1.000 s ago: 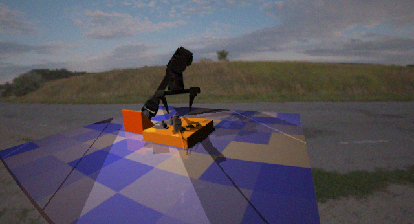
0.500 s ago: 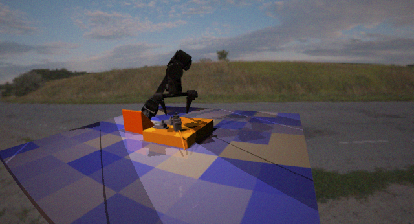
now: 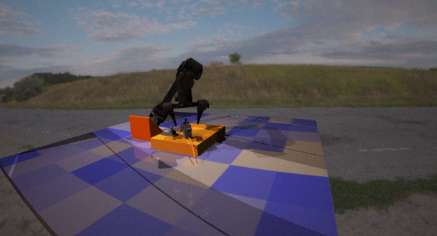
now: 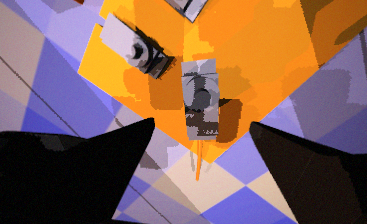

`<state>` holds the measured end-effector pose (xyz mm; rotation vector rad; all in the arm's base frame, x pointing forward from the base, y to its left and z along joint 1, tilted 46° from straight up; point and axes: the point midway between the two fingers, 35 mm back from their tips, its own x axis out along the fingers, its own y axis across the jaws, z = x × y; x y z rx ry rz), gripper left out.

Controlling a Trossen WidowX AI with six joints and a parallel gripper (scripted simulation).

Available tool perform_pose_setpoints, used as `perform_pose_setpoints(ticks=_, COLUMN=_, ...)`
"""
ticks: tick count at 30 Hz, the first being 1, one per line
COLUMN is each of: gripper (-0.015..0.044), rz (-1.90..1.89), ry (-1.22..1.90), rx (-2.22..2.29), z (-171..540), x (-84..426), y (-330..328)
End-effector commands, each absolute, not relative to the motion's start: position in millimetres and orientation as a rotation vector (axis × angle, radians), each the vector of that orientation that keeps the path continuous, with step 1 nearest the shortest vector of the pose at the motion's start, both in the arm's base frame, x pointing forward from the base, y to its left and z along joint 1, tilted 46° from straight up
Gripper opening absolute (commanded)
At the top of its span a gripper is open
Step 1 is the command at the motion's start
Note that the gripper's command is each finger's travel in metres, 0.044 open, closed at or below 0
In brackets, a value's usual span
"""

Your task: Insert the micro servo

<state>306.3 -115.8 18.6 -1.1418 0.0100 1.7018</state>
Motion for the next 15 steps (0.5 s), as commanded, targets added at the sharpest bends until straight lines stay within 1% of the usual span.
perform_pose_setpoints(ticks=1, gripper=0.0440, rz=1.703, ry=-0.009, rx=-1.146, z=14.0, x=306.7, y=-109.7)
perform_pose_setpoints(ticks=3, gripper=0.0440, rz=1.703, ry=-0.011, rx=-1.146, z=13.2, x=306.6, y=-109.0)
perform_pose_setpoints(ticks=15, gripper=0.0125, rz=1.703, ry=-0.011, rx=-1.146, z=13.2, x=306.6, y=-109.0)
